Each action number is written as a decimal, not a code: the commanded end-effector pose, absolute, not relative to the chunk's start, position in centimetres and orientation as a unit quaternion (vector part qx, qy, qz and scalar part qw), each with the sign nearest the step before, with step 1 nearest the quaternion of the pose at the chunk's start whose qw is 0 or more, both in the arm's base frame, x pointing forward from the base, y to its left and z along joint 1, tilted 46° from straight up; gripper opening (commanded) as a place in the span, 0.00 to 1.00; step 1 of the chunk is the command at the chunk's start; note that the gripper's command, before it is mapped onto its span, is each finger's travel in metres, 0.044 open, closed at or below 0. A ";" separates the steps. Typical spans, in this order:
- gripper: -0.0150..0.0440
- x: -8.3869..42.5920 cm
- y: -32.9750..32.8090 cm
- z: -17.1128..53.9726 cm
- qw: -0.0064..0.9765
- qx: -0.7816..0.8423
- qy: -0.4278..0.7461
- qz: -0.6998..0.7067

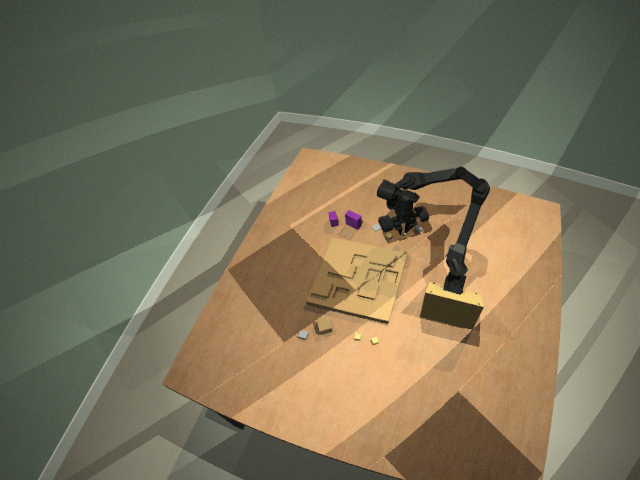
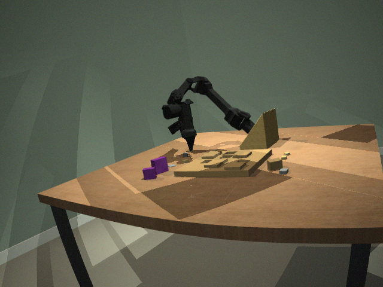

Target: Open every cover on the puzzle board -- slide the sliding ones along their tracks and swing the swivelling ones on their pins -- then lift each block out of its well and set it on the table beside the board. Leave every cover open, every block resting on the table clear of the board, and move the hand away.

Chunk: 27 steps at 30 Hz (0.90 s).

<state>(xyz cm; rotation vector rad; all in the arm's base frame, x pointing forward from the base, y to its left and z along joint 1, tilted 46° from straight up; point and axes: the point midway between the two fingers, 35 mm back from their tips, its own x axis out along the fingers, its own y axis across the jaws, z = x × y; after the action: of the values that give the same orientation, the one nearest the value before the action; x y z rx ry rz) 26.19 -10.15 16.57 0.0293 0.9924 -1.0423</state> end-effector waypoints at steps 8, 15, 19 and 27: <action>0.39 26.2 -11.5 15.4 0.751 0.012 0.455 -0.478; 0.39 26.1 -12.4 14.7 0.752 0.010 0.454 -0.479; 0.39 26.1 -12.9 14.3 0.752 0.009 0.453 -0.479; 0.61 26.1 -12.9 14.4 0.752 0.009 0.451 -0.481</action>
<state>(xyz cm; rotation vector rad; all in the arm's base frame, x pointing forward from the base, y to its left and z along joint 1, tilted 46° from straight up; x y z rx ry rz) 26.11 -12.89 14.37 0.0188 0.9850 -1.0489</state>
